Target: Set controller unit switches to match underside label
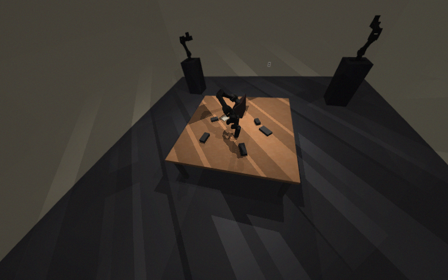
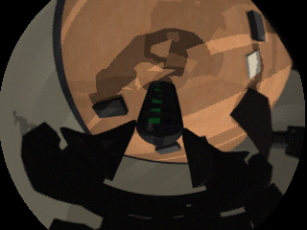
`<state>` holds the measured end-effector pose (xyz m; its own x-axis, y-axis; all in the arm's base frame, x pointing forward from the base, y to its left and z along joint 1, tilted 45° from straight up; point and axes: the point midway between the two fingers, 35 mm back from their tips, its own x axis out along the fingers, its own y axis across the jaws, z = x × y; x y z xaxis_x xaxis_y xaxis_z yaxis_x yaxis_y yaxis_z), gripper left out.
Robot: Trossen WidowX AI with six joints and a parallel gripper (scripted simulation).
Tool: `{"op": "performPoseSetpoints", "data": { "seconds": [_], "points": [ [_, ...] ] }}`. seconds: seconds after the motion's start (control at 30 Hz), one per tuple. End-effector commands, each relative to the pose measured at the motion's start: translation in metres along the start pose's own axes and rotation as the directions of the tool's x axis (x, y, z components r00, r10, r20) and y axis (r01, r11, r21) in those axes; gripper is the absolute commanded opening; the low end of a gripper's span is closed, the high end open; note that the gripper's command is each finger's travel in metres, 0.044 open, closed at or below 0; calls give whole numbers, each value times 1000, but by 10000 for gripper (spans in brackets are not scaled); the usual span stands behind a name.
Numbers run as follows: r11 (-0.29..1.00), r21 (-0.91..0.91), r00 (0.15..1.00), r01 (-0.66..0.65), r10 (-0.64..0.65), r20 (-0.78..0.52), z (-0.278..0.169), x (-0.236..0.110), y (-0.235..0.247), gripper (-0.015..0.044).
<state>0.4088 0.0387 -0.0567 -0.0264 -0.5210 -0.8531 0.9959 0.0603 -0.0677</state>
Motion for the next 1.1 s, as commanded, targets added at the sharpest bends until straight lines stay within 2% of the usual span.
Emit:
{"op": "performPoseSetpoints", "data": {
  "seconds": [0.0,1.07],
  "points": [
    [1000,2,1000,0,0,22,6,-1,0,338],
    [1000,2,996,0,0,94,30,-7,0,338]
  ]
}}
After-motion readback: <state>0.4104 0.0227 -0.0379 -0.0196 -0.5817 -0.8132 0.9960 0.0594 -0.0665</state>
